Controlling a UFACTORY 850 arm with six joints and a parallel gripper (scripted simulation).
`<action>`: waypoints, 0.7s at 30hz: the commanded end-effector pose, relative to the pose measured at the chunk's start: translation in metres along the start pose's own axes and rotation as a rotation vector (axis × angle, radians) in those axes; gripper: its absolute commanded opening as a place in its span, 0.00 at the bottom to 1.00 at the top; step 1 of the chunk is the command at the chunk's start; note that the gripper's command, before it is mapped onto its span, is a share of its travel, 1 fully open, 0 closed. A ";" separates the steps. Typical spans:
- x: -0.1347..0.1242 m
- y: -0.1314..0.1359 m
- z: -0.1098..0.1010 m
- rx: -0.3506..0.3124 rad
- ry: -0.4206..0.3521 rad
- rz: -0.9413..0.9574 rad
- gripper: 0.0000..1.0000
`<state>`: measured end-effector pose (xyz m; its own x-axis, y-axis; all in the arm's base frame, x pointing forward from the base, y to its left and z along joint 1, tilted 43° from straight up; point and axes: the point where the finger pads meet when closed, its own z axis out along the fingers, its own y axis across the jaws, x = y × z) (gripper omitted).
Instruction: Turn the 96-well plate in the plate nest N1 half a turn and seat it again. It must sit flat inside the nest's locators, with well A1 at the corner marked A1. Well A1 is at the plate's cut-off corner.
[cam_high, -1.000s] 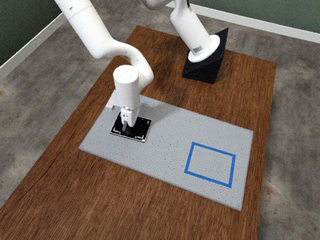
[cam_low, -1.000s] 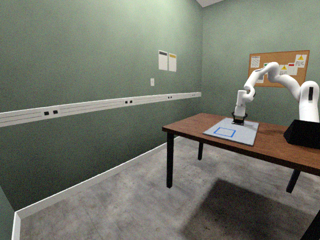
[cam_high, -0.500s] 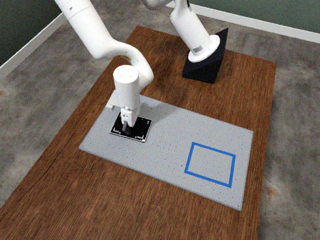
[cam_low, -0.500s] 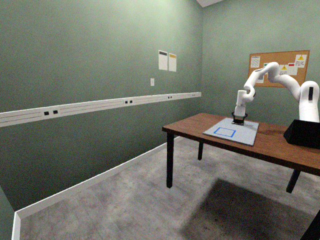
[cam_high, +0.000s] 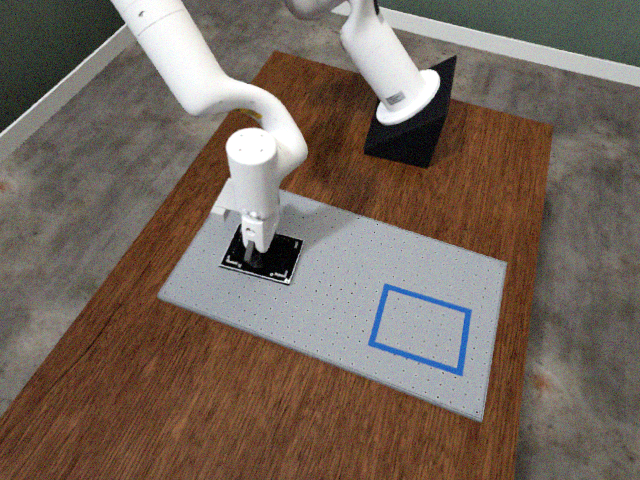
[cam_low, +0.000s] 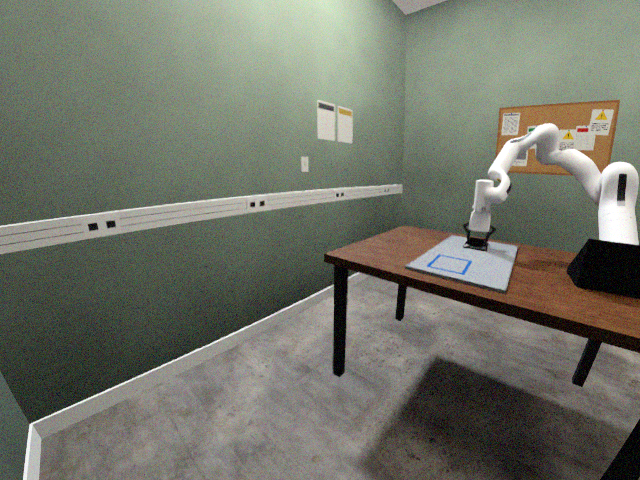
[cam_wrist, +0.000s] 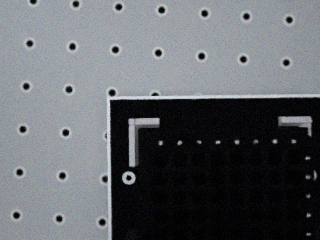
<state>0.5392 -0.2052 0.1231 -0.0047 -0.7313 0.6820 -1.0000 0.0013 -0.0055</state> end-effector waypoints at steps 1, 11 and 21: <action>0.000 -0.001 -0.004 0.001 0.000 0.000 0.00; 0.000 -0.001 -0.009 0.001 0.000 0.000 0.00; 0.000 -0.001 -0.016 0.001 0.000 0.000 0.00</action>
<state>0.5392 -0.1966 0.1323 -0.0047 -0.7313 0.6820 -1.0000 0.0013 -0.0054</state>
